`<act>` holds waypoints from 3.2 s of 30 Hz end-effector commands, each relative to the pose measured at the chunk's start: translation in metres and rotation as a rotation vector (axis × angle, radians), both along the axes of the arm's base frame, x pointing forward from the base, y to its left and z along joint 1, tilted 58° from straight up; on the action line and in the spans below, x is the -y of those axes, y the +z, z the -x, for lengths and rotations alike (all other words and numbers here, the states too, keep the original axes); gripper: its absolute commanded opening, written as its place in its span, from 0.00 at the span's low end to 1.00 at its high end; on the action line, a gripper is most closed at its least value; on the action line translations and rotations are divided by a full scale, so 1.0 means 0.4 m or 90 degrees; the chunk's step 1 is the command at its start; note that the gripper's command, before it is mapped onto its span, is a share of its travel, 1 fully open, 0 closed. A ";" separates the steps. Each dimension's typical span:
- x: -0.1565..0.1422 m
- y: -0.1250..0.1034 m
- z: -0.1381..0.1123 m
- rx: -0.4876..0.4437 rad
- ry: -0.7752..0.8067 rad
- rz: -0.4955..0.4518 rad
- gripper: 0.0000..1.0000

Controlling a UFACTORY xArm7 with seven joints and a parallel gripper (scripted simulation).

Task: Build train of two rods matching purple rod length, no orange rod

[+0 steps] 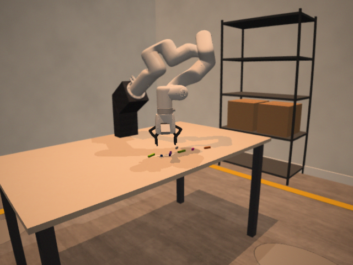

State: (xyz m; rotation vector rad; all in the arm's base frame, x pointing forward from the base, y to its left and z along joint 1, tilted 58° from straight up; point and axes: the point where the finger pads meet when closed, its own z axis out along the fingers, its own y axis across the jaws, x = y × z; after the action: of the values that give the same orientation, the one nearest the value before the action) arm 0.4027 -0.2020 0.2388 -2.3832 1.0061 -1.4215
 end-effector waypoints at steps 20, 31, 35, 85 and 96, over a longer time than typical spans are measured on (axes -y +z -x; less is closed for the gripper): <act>0.008 0.012 -0.002 0.008 -0.056 -0.079 1.00; 0.008 0.012 -0.002 0.008 -0.056 -0.079 1.00; 0.008 0.012 -0.002 0.008 -0.056 -0.079 1.00; 0.008 0.012 -0.002 0.008 -0.056 -0.079 1.00; -0.009 0.011 -0.008 0.015 -0.080 -0.117 1.00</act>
State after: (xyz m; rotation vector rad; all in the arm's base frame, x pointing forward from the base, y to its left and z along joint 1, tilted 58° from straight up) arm 0.4040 -0.2036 0.2431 -2.2532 1.1868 -1.3504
